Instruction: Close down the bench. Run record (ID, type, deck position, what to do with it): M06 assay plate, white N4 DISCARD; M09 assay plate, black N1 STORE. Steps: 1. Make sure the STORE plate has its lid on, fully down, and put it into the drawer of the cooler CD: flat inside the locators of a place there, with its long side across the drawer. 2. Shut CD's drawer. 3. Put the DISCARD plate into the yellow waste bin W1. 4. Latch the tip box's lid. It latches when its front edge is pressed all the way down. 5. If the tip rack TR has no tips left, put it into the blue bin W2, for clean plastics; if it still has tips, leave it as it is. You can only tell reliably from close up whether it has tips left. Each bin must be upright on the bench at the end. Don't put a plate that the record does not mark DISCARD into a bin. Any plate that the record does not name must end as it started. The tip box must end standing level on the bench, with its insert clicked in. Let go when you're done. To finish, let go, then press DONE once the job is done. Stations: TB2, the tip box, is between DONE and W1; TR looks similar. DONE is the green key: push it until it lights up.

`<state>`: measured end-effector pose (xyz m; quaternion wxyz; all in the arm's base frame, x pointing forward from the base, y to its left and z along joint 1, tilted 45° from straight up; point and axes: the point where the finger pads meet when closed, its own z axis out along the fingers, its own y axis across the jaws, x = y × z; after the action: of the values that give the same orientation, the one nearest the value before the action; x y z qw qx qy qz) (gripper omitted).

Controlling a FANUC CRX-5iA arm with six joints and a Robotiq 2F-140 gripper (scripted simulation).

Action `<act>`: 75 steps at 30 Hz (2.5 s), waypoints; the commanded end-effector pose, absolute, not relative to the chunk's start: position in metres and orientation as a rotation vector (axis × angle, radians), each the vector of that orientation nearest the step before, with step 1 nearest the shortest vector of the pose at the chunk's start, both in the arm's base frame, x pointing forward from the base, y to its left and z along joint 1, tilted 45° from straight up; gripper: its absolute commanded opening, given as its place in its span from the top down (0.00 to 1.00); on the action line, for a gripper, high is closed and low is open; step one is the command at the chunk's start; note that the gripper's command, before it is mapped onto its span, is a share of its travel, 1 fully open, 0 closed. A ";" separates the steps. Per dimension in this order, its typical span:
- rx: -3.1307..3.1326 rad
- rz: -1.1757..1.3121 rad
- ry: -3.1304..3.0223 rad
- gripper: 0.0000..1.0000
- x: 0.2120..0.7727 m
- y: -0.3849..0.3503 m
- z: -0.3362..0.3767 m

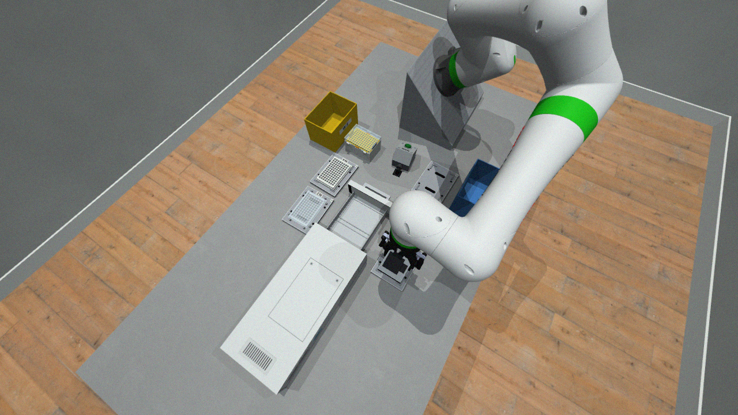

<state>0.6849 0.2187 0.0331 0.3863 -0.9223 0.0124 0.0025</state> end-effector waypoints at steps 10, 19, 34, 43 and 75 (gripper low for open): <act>-2.349 0.004 0.032 0.90 0.686 0.216 0.036; -2.349 0.004 0.032 0.90 0.686 0.214 0.037; -2.349 0.004 0.032 0.90 0.686 0.209 0.042; -2.349 0.004 0.032 0.90 0.685 0.201 0.051; -2.349 0.004 0.032 0.90 0.685 0.174 0.077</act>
<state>0.6846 0.1774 0.0737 0.3863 -0.9223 0.0124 0.0025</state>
